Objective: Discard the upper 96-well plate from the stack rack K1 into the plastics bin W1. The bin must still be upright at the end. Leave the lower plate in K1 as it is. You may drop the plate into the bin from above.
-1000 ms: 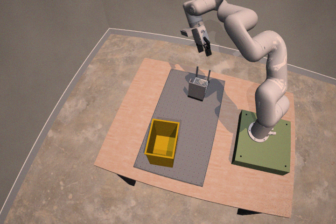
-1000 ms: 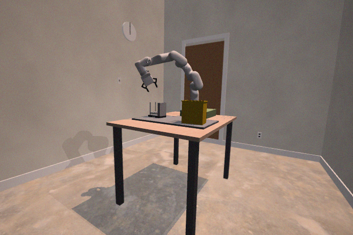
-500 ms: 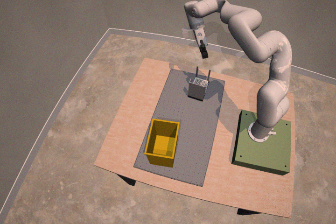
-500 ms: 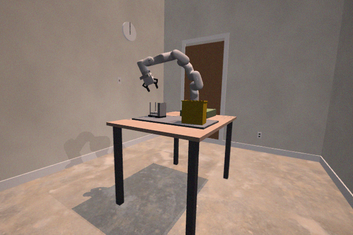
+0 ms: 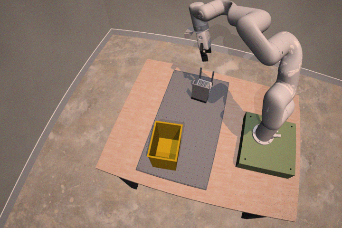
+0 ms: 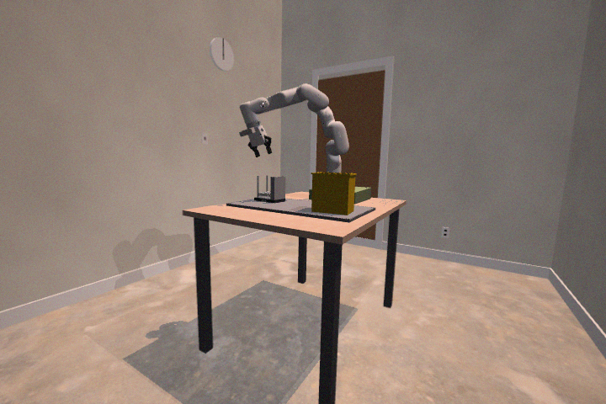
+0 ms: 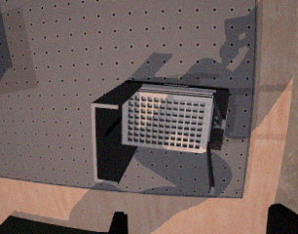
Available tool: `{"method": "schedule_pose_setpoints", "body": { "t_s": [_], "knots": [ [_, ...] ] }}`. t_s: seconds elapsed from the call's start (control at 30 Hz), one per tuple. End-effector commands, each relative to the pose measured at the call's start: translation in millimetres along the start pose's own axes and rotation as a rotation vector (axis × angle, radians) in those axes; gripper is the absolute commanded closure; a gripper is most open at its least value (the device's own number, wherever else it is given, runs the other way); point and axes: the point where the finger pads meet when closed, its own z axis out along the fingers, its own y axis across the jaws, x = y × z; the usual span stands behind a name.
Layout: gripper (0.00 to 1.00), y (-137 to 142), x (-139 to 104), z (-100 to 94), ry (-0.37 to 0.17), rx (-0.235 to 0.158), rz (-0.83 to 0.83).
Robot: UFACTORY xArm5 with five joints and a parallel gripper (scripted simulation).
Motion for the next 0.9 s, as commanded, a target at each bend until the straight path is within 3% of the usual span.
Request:
{"method": "schedule_pose_setpoints", "body": {
  "t_s": [0.0,0.87],
  "knots": [
    [0.00,-4,1,-0.2,0.045,-0.027,0.178],
    [0.00,-21,2,8.3,0.183,-0.042,0.776]
  ]
}}
